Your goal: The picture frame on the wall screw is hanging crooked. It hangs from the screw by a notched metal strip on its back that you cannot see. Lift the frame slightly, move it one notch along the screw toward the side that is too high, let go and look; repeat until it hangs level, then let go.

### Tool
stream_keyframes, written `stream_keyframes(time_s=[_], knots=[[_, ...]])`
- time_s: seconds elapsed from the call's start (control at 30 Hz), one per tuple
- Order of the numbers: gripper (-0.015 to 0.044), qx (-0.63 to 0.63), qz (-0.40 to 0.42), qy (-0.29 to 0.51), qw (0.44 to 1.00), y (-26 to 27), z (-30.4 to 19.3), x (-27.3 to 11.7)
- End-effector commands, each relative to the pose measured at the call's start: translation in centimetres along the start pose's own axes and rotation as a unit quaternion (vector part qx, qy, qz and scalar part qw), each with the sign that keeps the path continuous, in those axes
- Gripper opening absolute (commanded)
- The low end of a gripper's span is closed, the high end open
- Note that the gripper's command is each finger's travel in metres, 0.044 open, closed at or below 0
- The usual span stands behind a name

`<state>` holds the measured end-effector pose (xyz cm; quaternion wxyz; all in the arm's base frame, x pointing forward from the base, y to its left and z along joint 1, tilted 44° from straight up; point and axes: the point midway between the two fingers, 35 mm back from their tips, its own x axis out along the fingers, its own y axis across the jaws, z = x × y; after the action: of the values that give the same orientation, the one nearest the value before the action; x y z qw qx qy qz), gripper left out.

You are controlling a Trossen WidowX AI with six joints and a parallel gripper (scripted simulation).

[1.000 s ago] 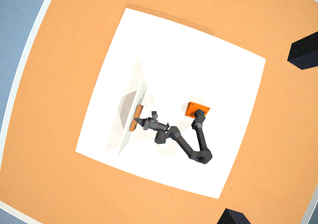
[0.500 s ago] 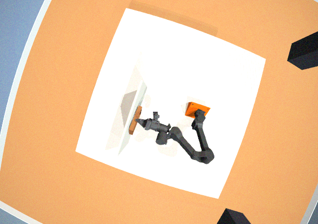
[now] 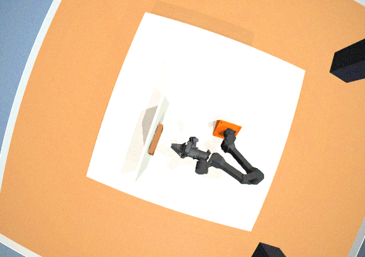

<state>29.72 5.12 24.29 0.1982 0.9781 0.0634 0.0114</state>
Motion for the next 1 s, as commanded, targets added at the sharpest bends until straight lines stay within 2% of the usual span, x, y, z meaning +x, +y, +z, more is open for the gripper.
stream_keyframes(time_s=[0.0,0.23,0.43,0.97], knots=[[0.0260,-0.001,0.000,0.000,1.000,0.5,0.0,-0.3],[0.0260,0.006,-0.003,-0.006,1.000,3.9,0.2,-5.7],[0.0260,0.014,-0.005,-0.010,1.000,4.0,0.6,-10.1],[0.0260,0.014,-0.005,-0.010,1.000,3.9,0.6,-10.3]])
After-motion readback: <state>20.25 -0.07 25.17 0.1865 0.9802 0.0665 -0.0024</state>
